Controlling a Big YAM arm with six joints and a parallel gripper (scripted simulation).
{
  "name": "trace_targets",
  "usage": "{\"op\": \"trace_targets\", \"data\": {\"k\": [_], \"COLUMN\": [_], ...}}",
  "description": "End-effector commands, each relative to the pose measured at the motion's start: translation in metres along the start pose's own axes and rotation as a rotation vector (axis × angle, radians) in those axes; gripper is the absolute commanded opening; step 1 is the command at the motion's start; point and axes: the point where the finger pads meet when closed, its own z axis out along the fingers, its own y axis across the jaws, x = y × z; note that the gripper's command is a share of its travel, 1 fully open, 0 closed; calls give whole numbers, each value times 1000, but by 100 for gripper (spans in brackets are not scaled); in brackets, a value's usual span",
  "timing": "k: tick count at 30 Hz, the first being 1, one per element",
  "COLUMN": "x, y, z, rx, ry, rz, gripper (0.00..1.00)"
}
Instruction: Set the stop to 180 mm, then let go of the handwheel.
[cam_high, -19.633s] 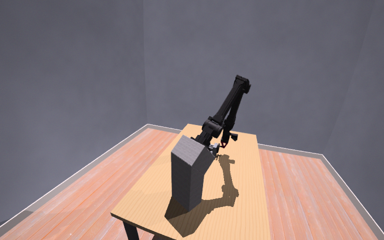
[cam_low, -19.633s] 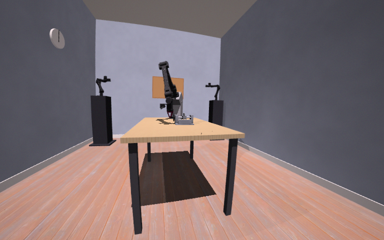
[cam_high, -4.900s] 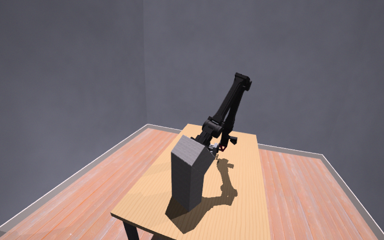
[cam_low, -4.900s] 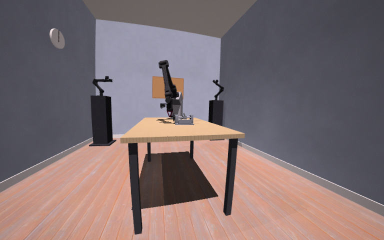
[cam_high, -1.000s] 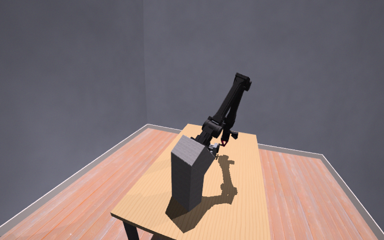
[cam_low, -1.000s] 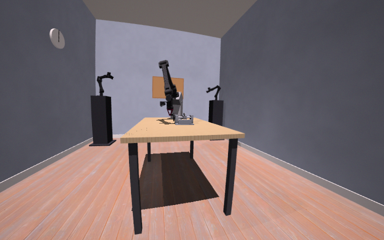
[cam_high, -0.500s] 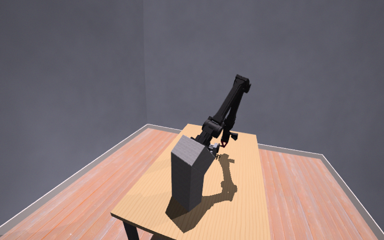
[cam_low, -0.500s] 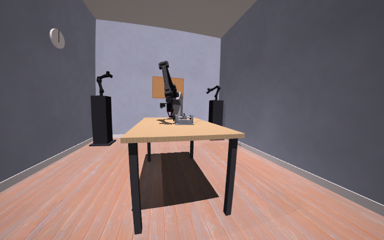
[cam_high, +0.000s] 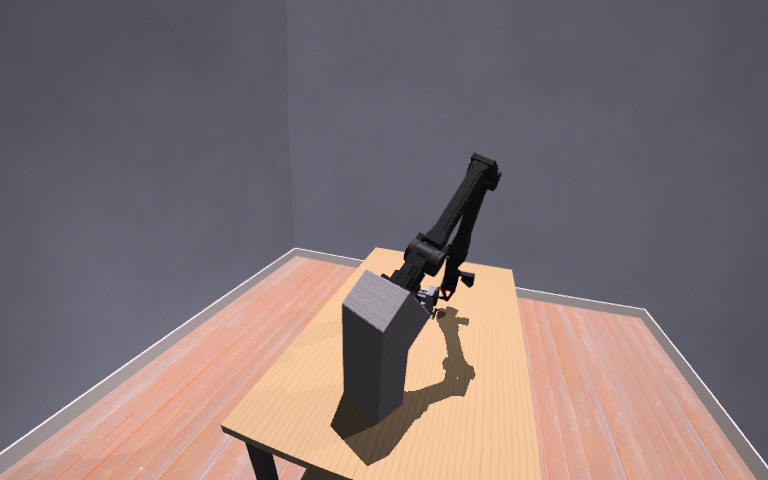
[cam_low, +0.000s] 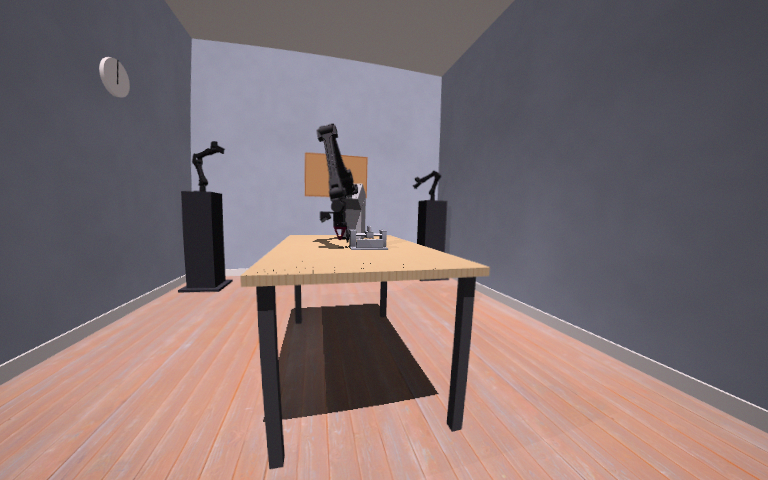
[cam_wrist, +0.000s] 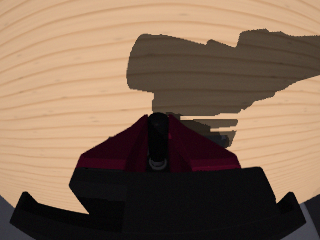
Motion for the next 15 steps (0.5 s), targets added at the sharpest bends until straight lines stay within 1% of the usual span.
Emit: {"op": "trace_targets", "data": {"k": [1,3,7,10,12,15], "x": [-5,-5,-5,-5,-8,-8], "y": [25,3,-9,-13,-6,-7], "z": [1,9,18,21,20,20], "rx": [-65,-36,-36,-35,-47,-47], "ry": [-5,-5,-5,-6,-10,-10], "rz": [2,2,2,2,6,9], "gripper": [6,6,6,6,6,6]}}
